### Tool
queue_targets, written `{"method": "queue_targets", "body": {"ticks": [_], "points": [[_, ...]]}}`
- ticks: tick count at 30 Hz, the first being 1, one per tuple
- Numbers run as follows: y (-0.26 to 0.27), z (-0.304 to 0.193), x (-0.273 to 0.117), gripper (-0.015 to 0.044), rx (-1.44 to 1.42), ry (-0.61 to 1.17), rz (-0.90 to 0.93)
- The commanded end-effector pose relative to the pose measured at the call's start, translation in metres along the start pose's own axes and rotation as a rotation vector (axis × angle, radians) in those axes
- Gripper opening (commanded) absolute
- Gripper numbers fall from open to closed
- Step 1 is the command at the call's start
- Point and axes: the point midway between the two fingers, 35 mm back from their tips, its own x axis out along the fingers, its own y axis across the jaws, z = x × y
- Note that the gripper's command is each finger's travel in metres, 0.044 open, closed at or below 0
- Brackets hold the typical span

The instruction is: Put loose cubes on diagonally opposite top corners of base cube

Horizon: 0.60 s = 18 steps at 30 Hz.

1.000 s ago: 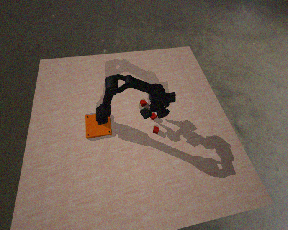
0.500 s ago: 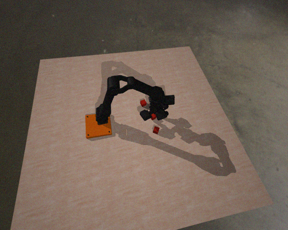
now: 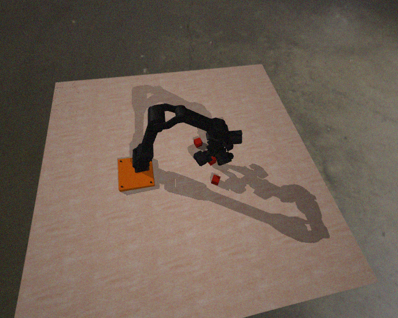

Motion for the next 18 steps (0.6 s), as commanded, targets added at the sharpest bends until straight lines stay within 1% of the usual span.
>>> {"method": "queue_targets", "body": {"ticks": [1, 18], "points": [[0.003, 0.002, -0.014, 0.0105, -0.002, -0.008, 0.008], [0.004, 0.002, -0.067, 0.0105, -0.002, -0.008, 0.008]]}}
